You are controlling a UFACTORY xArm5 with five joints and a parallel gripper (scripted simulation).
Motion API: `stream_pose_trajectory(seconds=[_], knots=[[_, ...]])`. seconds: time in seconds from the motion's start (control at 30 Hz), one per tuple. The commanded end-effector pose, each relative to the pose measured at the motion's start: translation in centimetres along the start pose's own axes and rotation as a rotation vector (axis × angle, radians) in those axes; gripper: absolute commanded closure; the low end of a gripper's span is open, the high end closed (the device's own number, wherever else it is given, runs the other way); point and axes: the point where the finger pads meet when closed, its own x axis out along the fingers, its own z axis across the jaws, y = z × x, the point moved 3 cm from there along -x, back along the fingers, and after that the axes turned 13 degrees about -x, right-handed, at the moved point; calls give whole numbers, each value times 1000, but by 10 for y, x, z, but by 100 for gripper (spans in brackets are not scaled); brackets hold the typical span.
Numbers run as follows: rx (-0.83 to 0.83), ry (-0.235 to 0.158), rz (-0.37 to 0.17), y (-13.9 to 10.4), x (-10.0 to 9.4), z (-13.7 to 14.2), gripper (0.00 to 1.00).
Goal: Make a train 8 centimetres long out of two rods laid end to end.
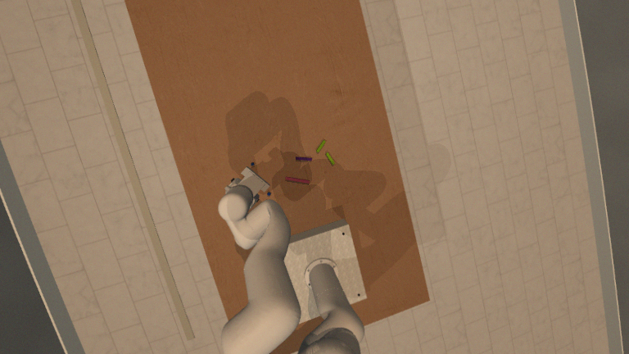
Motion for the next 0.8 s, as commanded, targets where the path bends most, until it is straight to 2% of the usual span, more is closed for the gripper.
stream_pose_trajectory(seconds=[0.0,0.53,0.63,0.77], knots=[[0,3,1,0,-1,-1,96],[0,3,1,1,-3,-1,96],[0,3,1,2,-11,-1,96],[0,3,1,2,-34,-1,96]])
